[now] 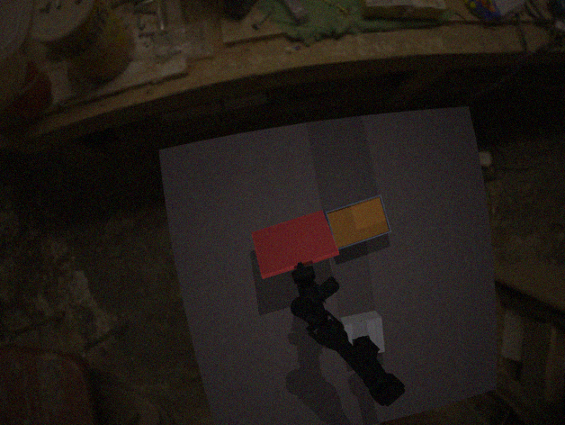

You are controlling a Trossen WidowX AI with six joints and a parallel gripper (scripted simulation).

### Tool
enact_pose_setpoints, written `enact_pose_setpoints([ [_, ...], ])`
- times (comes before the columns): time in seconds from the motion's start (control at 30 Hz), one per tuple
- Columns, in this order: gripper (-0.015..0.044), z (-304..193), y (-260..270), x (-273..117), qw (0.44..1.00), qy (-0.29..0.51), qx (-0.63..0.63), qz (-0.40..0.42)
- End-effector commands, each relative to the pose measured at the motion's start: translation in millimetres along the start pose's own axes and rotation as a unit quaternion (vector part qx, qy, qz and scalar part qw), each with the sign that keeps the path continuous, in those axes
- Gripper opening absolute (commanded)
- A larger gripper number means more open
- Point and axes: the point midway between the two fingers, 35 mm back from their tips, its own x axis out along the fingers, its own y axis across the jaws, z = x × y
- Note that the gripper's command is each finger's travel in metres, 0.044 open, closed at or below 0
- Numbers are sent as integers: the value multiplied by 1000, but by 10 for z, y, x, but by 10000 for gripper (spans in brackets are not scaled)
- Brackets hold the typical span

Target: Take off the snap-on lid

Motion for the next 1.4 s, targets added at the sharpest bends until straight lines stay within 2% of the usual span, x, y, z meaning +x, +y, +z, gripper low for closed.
enact_pose_setpoints([
  [0.0,0,-73,36,-9,1000,-1,3,5],
  [1.37,0,-889,-15,-82,1000,1,6,4],
])
